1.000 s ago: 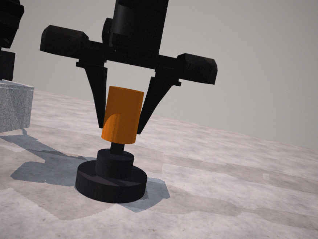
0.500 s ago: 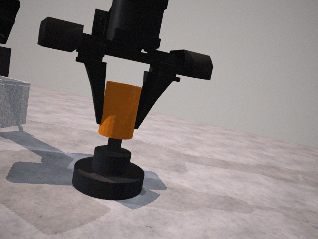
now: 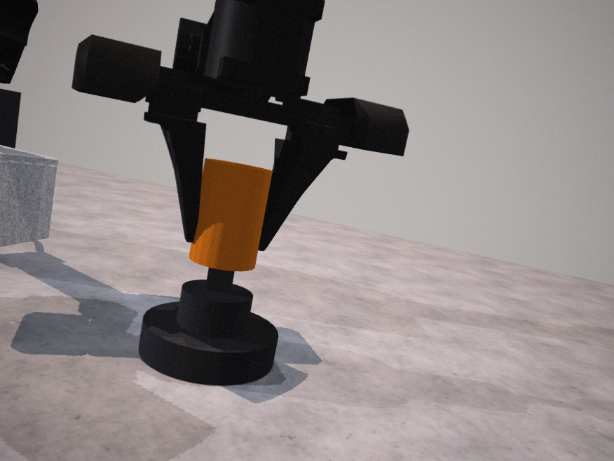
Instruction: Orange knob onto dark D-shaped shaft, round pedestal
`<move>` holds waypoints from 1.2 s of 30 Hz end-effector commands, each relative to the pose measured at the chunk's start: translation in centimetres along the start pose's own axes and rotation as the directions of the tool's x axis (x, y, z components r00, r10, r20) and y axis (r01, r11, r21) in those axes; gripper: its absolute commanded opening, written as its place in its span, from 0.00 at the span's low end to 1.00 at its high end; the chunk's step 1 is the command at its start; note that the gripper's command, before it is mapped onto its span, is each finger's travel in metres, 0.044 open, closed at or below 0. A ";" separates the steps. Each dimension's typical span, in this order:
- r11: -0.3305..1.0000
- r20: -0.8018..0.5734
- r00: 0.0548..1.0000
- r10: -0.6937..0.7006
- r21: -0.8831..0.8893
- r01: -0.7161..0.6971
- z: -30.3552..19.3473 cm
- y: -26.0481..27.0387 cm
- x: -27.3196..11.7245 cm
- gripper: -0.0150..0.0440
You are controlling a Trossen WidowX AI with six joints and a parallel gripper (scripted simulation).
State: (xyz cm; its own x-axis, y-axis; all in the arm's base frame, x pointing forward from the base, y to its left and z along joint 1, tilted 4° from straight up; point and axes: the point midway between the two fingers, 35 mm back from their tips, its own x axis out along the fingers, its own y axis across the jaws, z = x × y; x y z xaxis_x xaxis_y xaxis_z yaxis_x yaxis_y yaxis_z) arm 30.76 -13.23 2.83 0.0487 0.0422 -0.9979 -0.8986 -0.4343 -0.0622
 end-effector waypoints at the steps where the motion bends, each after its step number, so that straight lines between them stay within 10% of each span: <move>1: 1.000 0.002 1.000 -0.002 -0.004 0.002 0.0 0.0 0.1 0.25; 36: 0.943 0.002 1.000 -0.002 -0.333 0.002 0.0 0.0 -0.2 0.25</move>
State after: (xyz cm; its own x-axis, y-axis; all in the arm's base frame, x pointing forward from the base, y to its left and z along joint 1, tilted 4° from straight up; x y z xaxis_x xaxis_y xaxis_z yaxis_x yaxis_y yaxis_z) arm 30.76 -13.25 2.84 0.0485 0.0418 -0.9979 -0.7557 -0.6518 -0.0640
